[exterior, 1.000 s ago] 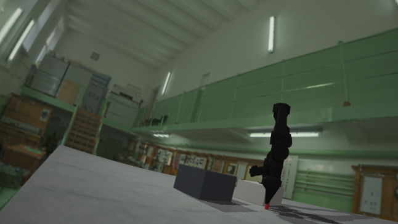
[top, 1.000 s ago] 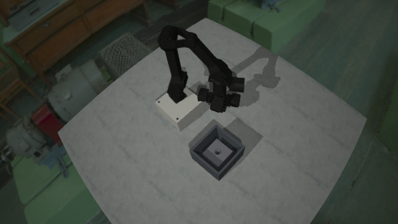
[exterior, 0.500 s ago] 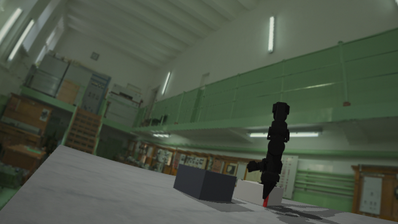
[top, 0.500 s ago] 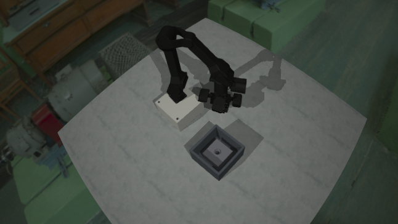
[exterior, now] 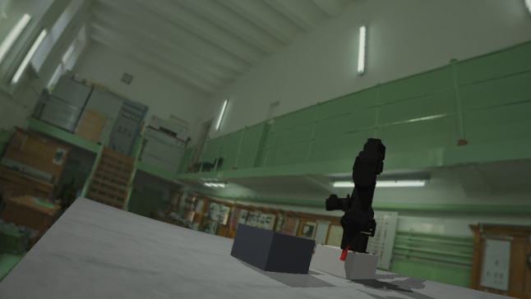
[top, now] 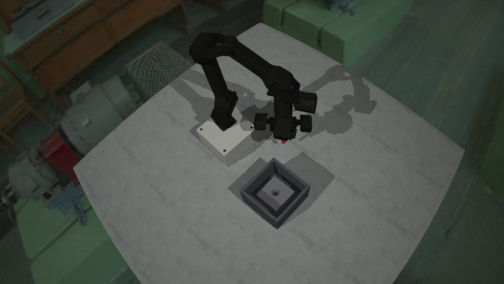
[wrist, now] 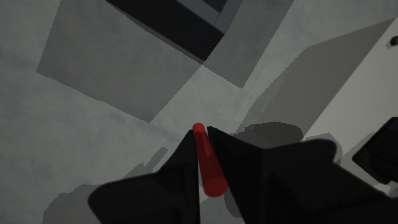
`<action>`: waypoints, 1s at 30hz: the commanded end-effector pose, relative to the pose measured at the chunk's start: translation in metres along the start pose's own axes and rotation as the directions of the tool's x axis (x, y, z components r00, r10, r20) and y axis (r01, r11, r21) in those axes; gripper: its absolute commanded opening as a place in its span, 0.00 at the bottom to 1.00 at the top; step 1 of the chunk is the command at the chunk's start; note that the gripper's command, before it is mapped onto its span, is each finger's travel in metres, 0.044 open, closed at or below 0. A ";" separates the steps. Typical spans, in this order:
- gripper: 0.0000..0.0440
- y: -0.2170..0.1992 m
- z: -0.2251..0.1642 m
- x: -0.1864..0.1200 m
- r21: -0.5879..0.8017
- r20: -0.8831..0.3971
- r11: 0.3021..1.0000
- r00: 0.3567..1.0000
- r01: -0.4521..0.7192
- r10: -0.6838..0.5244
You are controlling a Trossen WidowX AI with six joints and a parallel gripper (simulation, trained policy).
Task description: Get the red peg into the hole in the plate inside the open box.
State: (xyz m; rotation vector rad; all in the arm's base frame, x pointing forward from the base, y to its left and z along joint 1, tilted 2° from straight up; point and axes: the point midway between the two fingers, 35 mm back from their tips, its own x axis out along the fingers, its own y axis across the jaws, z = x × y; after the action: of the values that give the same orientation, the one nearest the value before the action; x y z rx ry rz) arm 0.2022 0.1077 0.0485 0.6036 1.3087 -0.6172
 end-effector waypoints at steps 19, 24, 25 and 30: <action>0.00 0.013 0.091 -0.045 0.063 0.112 0.998 0.994 -0.027 0.019; 0.00 0.009 0.111 -0.044 0.099 0.120 0.995 0.993 -0.025 0.013; 0.00 0.009 0.115 -0.044 0.106 0.122 0.994 0.992 -0.026 0.013; 0.00 0.005 0.134 -0.040 0.141 0.125 0.990 0.992 -0.023 0.005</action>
State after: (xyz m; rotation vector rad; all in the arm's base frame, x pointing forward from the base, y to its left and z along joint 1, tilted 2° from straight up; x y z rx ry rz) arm 0.2850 0.0242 0.1094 0.6692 1.1521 -0.7245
